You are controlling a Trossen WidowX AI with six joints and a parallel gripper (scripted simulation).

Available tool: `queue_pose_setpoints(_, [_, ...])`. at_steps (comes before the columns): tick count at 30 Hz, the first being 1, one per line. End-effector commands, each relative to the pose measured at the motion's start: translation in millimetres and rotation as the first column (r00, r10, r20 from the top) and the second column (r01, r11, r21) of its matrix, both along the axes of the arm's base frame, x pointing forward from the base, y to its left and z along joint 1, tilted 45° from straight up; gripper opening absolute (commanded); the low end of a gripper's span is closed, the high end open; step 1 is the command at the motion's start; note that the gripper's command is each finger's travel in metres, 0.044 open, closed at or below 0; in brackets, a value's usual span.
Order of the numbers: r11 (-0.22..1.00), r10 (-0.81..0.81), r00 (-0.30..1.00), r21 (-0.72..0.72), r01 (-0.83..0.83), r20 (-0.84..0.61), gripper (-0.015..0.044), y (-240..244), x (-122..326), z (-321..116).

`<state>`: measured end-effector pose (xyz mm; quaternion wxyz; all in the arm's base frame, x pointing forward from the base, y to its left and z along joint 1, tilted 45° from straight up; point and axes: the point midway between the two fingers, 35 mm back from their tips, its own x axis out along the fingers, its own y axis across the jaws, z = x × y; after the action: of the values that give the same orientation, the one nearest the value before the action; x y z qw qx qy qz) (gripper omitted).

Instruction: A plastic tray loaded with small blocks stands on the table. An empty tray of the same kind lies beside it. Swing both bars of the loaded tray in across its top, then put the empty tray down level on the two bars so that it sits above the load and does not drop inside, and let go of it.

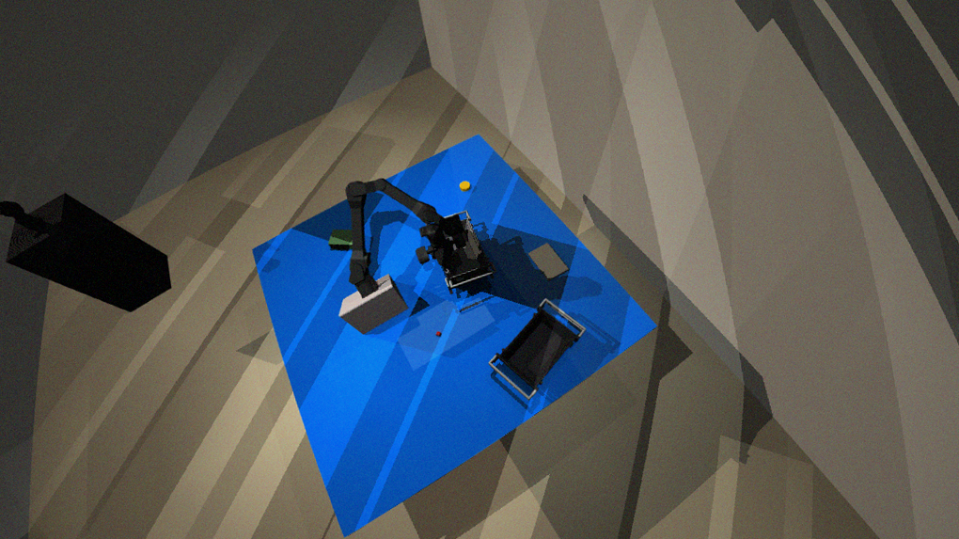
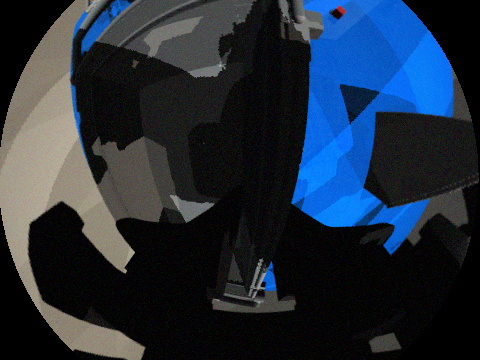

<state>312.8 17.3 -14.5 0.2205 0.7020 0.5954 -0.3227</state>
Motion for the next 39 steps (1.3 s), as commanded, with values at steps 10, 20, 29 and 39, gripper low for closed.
queue_pose_setpoints(10, [1.000,0.013,0.999,0.012,-0.013,-0.030,0.0000,8.1,-7.4,-3.3])
queue_pose_setpoints(20, [1.000,0.013,0.999,0.012,-0.013,-0.030,0.0000,8.1,-7.4,-3.3])
queue_pose_setpoints(29, [1.000,0.013,0.999,0.012,-0.013,-0.030,0.0103,8.1,-7.4,-3.3])
queue_pose_setpoints(39, [1.000,0.013,0.999,0.012,-0.013,-0.030,0.0249,8.1,-7.4,-3.3])
